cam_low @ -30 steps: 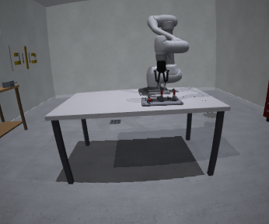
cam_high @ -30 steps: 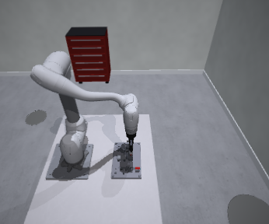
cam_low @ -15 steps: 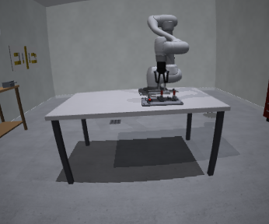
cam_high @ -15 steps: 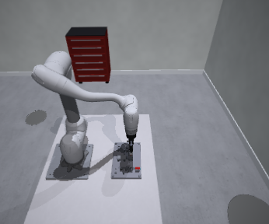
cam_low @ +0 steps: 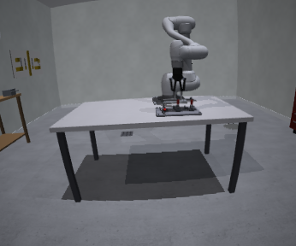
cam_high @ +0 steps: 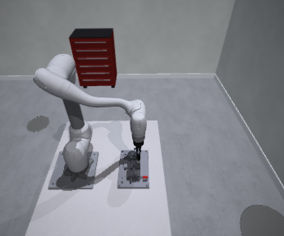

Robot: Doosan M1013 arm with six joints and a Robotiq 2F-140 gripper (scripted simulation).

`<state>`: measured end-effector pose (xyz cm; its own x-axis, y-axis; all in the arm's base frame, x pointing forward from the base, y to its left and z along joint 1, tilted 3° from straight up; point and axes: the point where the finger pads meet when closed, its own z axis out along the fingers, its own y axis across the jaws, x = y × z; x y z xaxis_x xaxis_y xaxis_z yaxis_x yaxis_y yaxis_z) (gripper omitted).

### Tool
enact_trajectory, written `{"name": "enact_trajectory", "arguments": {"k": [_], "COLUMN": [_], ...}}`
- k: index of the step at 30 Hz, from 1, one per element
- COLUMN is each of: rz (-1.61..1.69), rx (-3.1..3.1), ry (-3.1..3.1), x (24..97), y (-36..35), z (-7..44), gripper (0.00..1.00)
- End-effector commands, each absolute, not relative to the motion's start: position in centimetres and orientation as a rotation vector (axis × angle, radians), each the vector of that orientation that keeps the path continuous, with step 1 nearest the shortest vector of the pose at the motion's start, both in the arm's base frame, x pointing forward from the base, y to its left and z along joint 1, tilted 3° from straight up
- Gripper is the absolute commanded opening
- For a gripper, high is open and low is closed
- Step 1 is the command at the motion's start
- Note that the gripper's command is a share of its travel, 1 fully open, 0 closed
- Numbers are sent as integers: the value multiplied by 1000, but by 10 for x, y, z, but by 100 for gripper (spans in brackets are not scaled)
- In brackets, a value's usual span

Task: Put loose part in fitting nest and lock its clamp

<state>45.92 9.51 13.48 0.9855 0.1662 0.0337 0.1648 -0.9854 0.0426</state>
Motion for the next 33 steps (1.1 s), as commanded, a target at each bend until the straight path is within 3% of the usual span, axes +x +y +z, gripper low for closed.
{"name": "enact_trajectory", "arguments": {"k": [1,33], "rz": [58,58], "rx": [3091,3091], "ry": [258,258], "x": [459,461], "y": [95,94], "z": [135,98], "gripper": [35,35]}}
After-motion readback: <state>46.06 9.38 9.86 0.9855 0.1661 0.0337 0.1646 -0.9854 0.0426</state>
